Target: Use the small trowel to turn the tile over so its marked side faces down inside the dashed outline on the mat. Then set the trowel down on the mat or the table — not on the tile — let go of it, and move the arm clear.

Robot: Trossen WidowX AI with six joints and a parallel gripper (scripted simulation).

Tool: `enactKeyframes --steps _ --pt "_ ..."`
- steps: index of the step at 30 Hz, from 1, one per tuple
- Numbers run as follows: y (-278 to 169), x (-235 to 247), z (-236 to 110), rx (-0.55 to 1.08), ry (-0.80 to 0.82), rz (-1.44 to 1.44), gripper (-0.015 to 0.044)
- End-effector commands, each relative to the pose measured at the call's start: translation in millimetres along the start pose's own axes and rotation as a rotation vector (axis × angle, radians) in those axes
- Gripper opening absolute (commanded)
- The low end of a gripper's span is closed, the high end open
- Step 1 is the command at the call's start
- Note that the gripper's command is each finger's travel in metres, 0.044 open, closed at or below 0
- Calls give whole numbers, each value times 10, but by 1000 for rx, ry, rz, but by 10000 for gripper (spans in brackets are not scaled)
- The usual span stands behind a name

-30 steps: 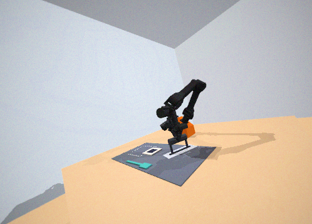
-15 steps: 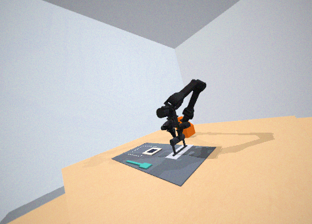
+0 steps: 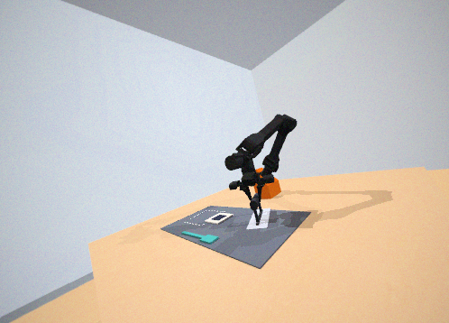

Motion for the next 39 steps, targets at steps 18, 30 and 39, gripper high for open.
enactKeyframes --steps 18,30,39 --pt "0 -4 9 1 0 -371 209" --pt "0 -4 9 1 0 -371 270" --pt "0 -4 9 1 0 -371 270"
Point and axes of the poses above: the point midway between the two fingers, 35 mm back from their tips, its own z axis out along the fingers, its own x axis across the jaws, y = z × x, the point moved 3 cm from there along -z, back along the fingers
